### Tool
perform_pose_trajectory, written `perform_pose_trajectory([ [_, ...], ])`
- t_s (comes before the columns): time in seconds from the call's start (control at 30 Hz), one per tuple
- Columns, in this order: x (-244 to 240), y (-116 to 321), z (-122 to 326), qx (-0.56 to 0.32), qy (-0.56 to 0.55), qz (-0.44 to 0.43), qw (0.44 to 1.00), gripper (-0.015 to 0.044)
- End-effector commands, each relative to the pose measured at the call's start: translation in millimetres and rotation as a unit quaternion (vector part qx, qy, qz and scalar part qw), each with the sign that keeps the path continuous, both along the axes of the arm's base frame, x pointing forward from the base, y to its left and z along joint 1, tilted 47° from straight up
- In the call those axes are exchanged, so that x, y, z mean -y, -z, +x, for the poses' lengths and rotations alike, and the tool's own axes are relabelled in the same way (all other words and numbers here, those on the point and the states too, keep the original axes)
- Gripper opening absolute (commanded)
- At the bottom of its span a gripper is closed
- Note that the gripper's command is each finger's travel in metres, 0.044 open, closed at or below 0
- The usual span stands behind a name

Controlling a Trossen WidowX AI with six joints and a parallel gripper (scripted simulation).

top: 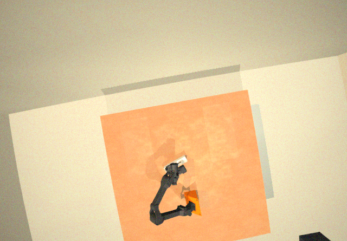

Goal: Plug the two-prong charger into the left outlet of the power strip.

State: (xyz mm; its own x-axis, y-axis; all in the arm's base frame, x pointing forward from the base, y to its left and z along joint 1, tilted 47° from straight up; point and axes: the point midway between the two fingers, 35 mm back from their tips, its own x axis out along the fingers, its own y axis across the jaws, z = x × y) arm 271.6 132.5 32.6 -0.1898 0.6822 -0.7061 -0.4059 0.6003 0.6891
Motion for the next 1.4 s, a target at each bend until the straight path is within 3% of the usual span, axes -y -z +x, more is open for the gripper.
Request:
perform_pose_trajectory([
  [0.0,-3.7,-1.8,8.5,0.010,0.000,0.004,1.000,0.0000],
  [1.37,-5.6,-2.4,11.3,0.010,0.000,0.004,1.000,0.0000],
])
